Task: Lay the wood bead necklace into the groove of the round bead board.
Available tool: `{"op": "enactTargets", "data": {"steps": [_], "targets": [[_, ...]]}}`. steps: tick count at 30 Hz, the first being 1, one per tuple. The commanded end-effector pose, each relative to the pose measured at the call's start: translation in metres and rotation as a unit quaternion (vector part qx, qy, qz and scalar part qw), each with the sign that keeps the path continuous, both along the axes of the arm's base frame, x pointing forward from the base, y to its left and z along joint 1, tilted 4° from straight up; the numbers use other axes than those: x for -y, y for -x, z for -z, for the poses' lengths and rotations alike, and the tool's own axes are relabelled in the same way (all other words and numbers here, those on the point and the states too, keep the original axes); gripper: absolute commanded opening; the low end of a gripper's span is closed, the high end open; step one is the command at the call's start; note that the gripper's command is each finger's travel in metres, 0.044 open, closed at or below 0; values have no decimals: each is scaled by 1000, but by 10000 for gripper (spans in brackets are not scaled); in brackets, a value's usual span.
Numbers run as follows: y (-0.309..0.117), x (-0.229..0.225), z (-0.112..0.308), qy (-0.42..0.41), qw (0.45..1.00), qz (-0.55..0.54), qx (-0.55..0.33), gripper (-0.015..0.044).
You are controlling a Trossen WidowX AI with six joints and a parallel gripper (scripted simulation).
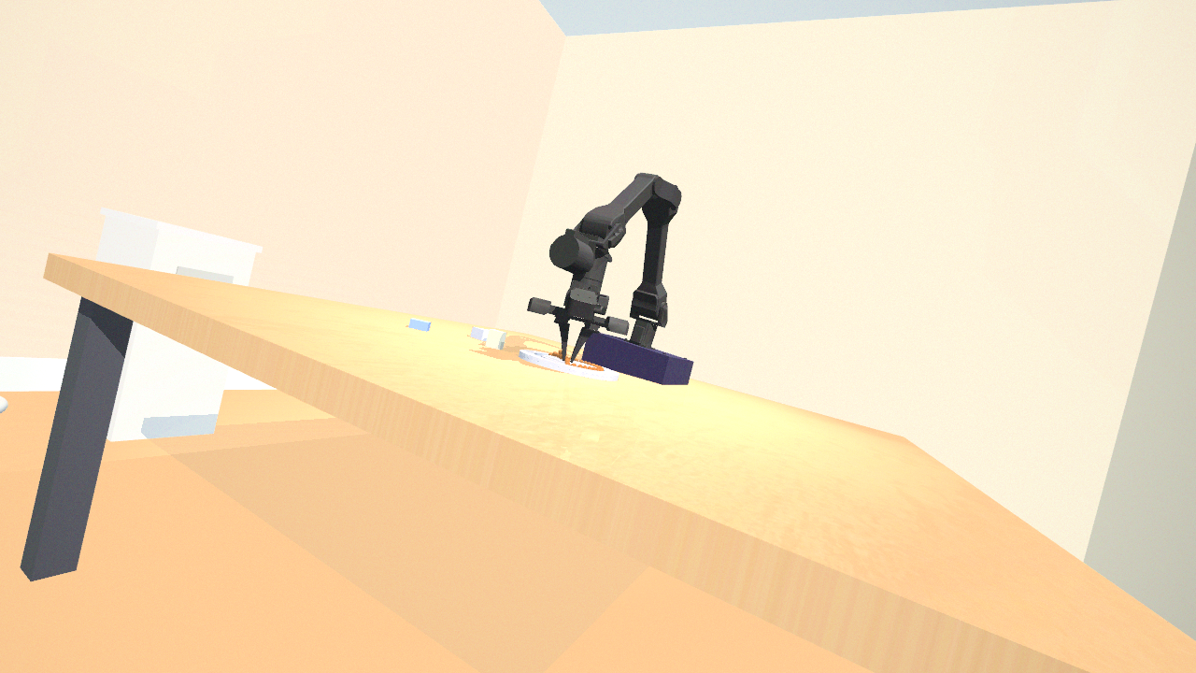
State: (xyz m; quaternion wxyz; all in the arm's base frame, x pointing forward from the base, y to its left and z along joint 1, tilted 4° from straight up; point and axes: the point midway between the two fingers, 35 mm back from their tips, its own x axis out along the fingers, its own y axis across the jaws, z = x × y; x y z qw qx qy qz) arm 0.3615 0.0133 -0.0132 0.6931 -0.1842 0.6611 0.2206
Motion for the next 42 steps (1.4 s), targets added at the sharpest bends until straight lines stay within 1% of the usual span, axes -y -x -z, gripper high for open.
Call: {"op": "enactTargets", "data": {"steps": [1,35,42], "targets": [[0,0,-1,0,1000,0,0,0],[1,0,-6,-1,1000,2,0,0],[-14,4,-7,-1,1000,2,1,0]]}}
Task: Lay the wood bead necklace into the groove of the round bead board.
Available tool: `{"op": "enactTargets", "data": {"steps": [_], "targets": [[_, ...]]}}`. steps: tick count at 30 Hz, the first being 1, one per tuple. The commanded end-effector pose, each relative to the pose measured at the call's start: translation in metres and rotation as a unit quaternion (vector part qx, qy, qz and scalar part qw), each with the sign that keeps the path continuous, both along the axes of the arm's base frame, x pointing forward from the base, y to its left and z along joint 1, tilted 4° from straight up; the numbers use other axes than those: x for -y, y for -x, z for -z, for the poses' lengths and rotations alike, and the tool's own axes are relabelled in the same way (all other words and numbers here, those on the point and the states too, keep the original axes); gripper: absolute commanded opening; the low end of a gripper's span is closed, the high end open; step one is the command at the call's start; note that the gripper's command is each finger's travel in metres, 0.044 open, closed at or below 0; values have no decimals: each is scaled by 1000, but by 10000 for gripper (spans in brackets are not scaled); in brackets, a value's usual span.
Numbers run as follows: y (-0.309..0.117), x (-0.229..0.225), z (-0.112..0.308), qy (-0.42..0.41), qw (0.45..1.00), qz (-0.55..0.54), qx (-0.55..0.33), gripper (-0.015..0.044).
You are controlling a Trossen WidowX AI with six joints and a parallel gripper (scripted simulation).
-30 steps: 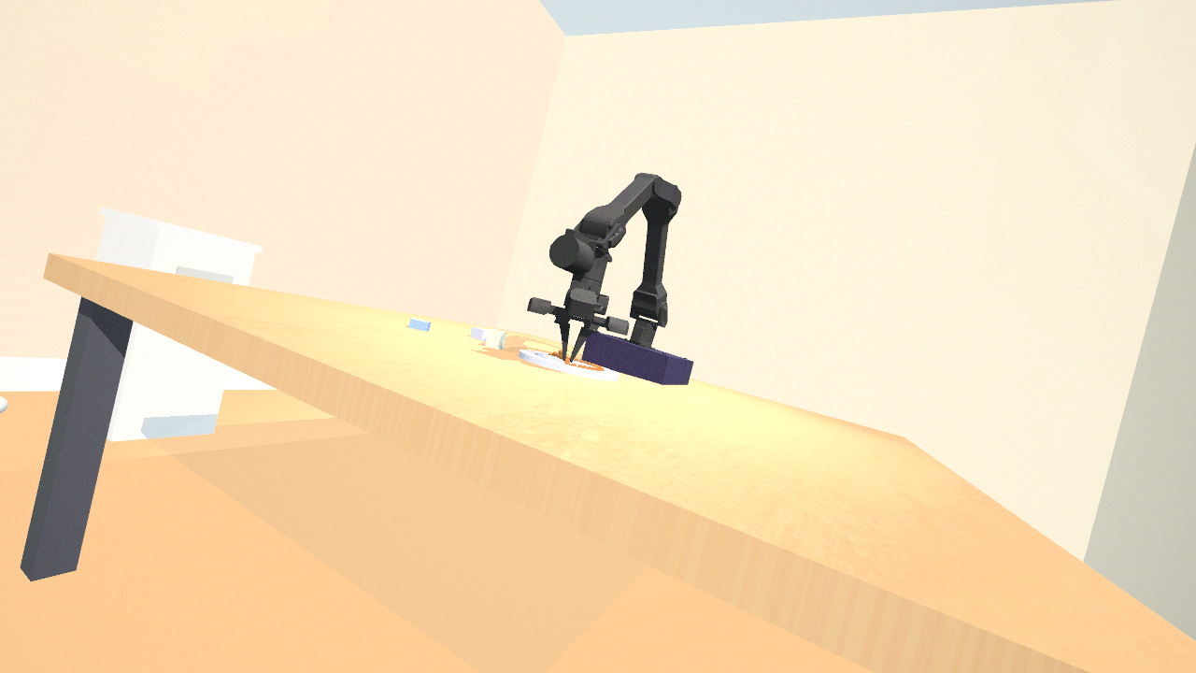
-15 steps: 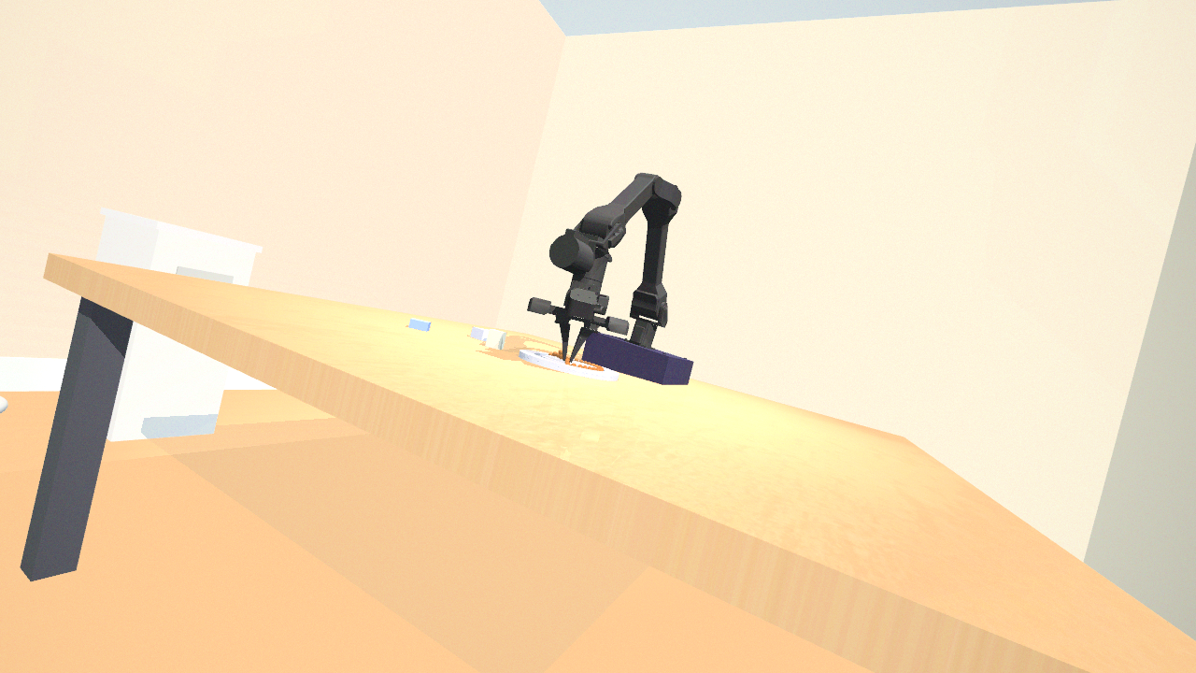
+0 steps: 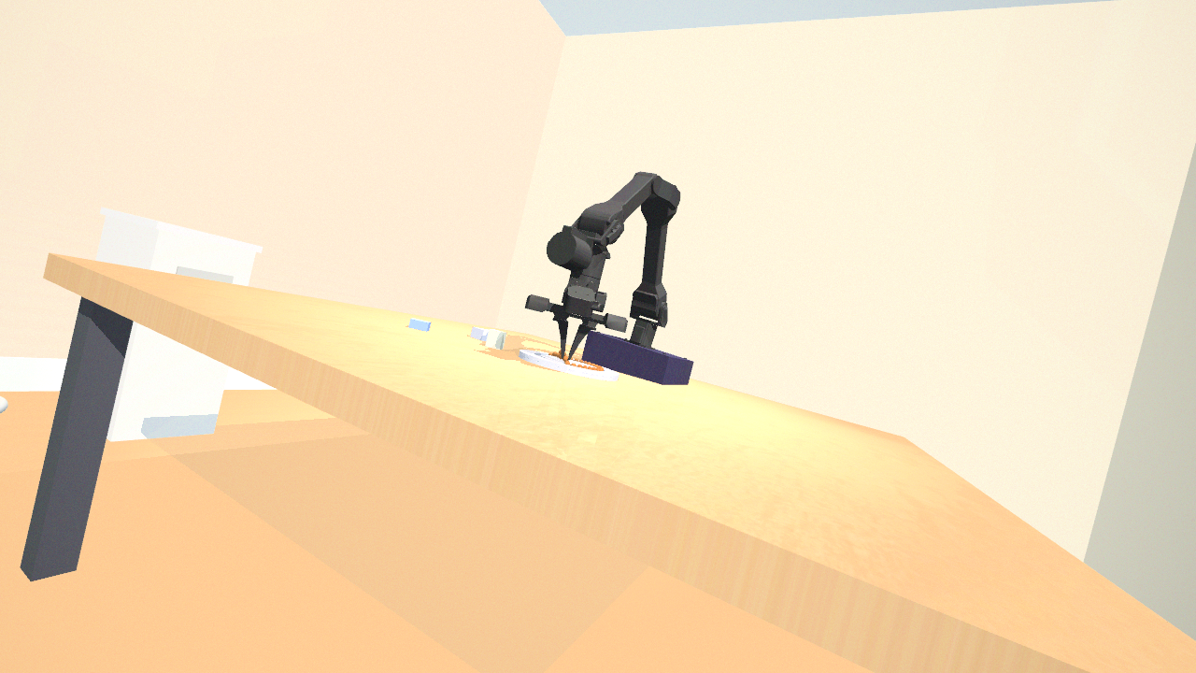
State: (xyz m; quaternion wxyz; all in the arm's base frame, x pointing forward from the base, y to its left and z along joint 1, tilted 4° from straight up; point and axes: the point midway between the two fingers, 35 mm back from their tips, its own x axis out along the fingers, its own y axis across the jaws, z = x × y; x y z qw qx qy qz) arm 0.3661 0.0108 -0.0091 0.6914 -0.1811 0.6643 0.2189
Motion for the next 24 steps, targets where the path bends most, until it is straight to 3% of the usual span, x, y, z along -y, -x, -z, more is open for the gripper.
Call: {"op": "enactTargets", "data": {"steps": [1,16,24], "targets": [[-9,2,-2,-1,1000,-1,4,0],[-10,2,6,-1,1000,-1,4,0],[-9,2,2,0,1000,1,4,210]]}}
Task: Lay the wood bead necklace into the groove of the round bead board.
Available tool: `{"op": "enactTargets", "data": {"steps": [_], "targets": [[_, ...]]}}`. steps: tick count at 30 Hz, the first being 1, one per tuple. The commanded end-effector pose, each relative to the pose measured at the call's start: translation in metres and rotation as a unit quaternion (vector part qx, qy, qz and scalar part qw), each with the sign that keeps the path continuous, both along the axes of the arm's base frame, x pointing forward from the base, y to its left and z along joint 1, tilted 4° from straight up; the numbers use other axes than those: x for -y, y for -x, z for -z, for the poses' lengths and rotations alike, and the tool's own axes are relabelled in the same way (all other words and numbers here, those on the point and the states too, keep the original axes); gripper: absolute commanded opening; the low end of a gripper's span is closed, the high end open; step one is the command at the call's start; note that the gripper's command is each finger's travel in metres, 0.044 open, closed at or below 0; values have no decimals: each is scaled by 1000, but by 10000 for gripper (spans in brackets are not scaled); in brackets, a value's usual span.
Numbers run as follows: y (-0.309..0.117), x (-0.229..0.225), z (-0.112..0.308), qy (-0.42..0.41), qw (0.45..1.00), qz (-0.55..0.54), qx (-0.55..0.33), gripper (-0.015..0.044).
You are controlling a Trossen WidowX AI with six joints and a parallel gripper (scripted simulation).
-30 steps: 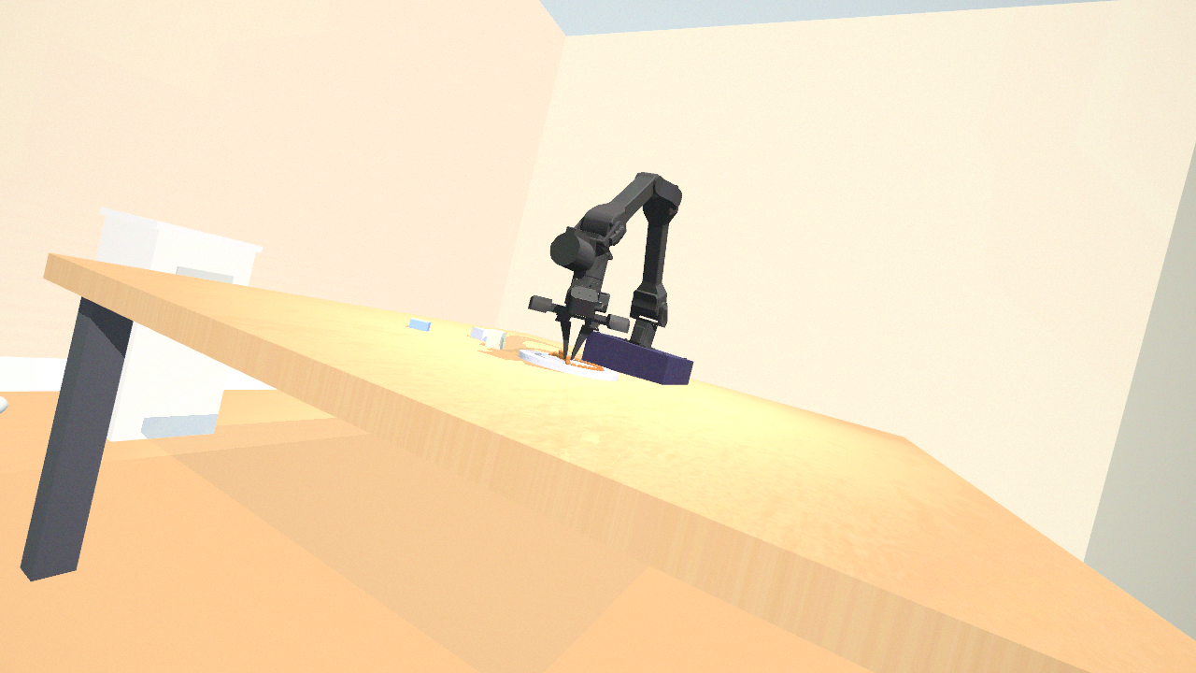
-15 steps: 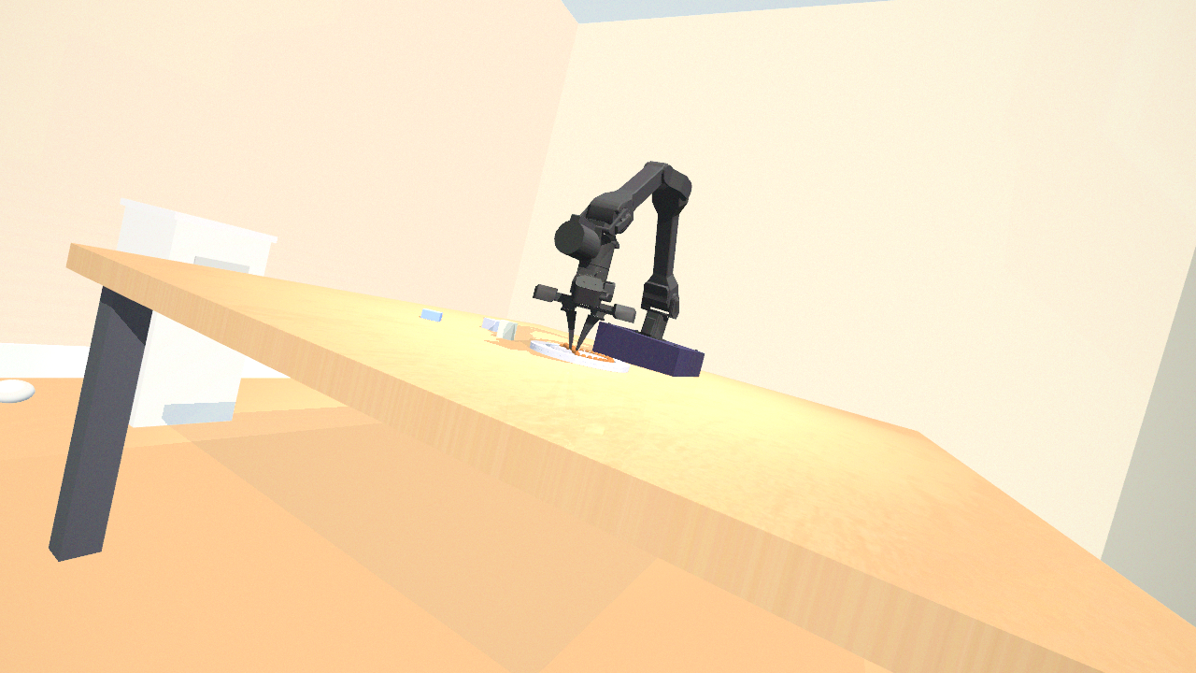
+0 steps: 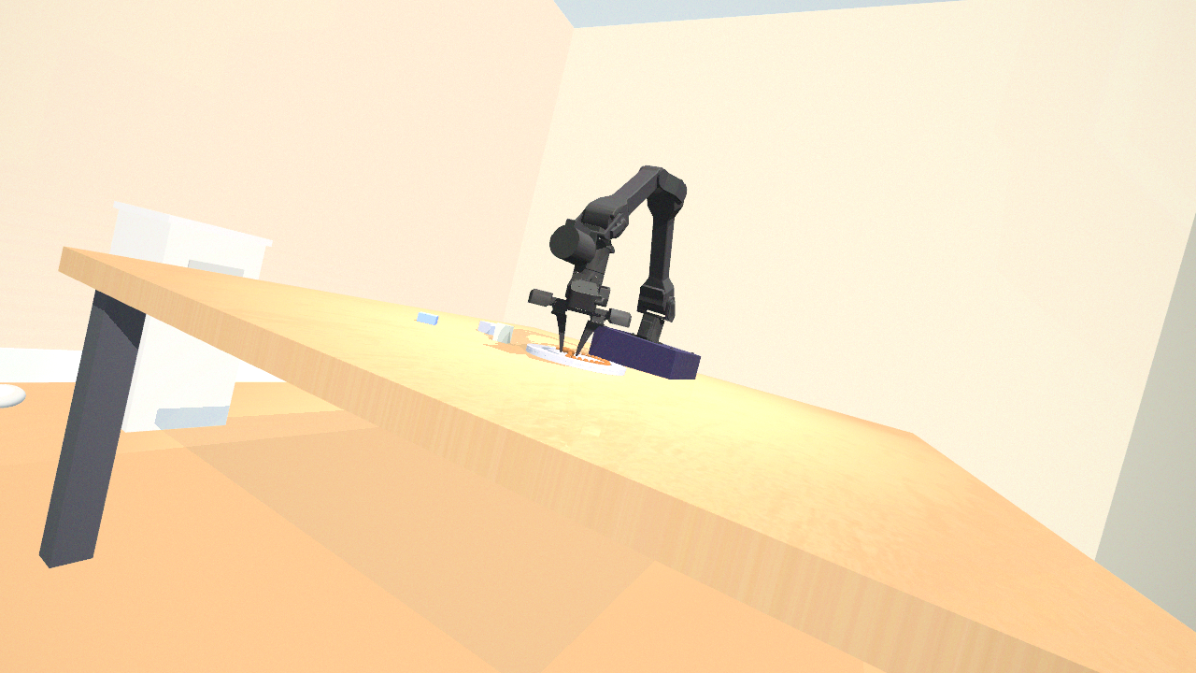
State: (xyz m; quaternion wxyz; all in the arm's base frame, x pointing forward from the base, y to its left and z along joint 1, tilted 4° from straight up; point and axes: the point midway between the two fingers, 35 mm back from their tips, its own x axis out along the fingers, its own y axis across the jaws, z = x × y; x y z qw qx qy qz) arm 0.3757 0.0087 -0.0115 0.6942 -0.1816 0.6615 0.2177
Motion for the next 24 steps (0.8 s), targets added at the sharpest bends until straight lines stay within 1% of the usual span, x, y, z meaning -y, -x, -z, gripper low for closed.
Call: {"op": "enactTargets", "data": {"steps": [1,9,24], "targets": [[0,0,0,0,1000,0,0,236],[1,0,-1,0,1000,0,-2,440],[1,0,-5,-1,1000,-2,0,440]]}}
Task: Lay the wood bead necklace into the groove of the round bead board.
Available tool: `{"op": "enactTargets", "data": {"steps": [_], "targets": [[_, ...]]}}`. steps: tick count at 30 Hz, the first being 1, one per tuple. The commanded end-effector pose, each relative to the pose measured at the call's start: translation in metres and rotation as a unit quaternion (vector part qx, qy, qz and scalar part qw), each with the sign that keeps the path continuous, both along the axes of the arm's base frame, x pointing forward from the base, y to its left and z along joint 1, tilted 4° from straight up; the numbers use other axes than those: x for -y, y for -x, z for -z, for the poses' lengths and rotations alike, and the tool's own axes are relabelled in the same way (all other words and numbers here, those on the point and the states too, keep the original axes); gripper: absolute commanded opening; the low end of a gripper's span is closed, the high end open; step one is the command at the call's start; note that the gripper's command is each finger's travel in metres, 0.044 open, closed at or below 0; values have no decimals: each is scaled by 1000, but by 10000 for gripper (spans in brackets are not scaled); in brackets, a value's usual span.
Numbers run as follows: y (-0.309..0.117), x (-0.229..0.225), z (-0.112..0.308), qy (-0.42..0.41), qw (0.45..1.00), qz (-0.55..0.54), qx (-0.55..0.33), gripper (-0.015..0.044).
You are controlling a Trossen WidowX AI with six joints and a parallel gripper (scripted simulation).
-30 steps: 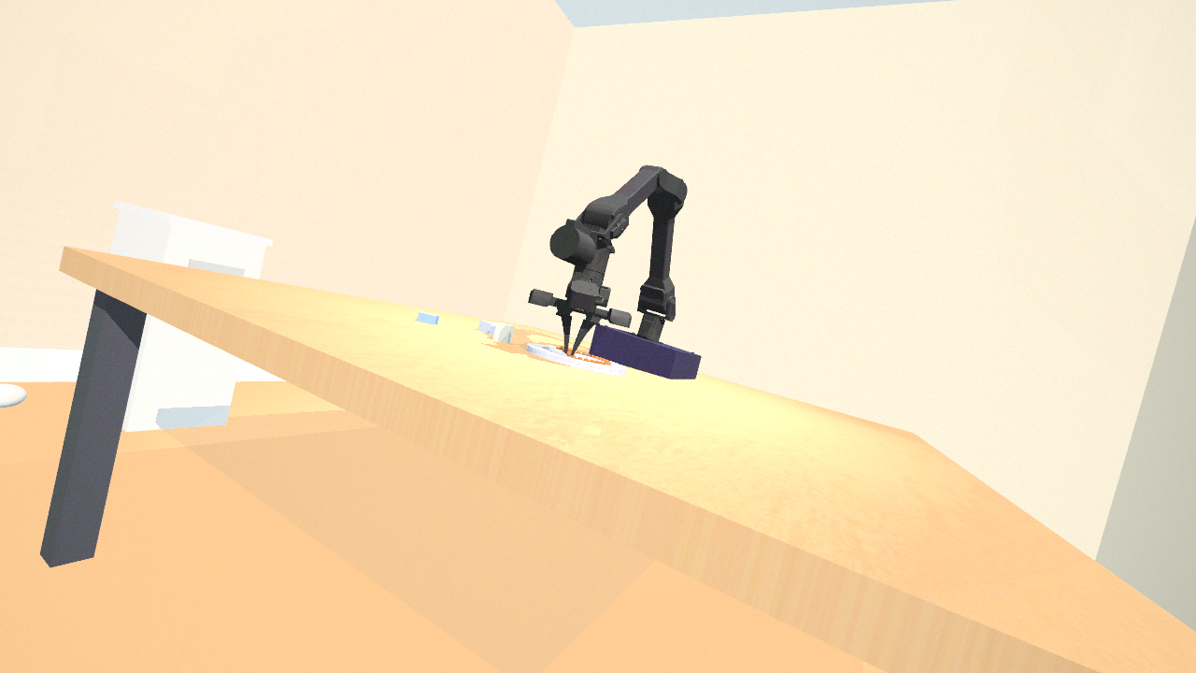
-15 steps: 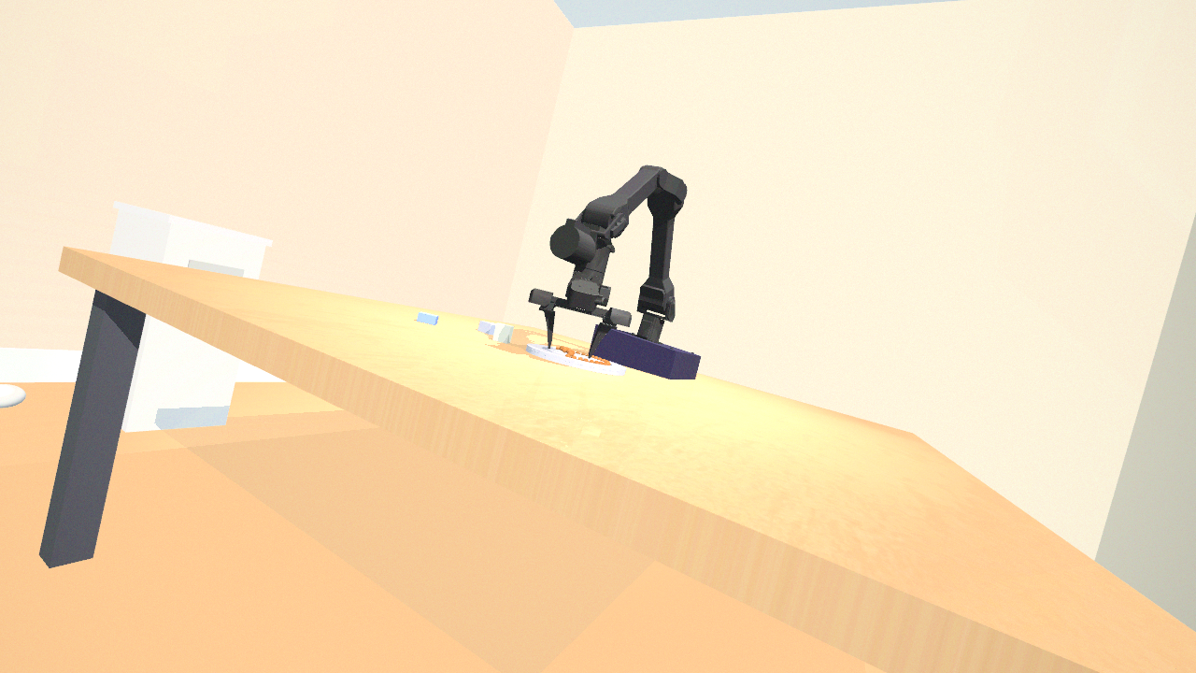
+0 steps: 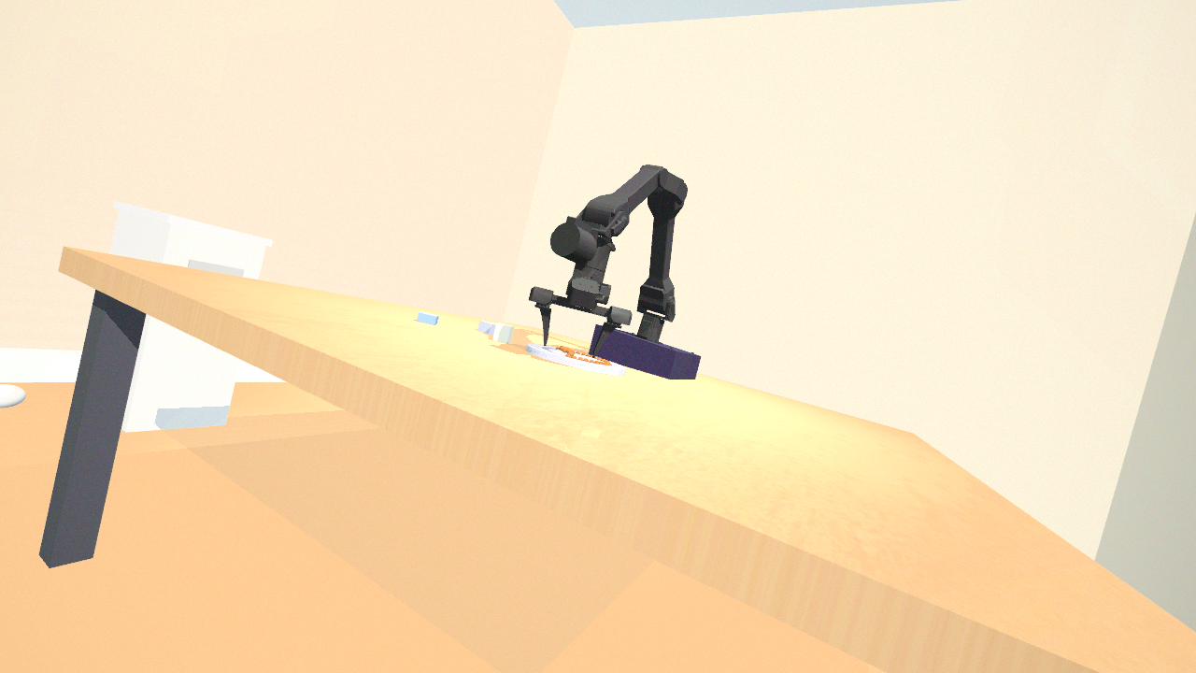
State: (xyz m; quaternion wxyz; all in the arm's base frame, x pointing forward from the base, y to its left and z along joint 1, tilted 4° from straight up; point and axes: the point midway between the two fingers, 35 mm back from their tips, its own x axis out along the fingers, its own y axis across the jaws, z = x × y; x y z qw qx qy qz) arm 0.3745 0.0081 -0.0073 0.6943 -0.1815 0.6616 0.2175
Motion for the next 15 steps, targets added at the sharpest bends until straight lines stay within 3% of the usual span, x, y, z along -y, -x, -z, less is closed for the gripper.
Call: {"op": "enactTargets", "data": {"steps": [1,10,15], "targets": [[0,0,0,-1,1000,-2,0,440],[0,0,0,-1,1000,-2,0,440],[16,7,-22,-2,998,58,-4,309]]}}
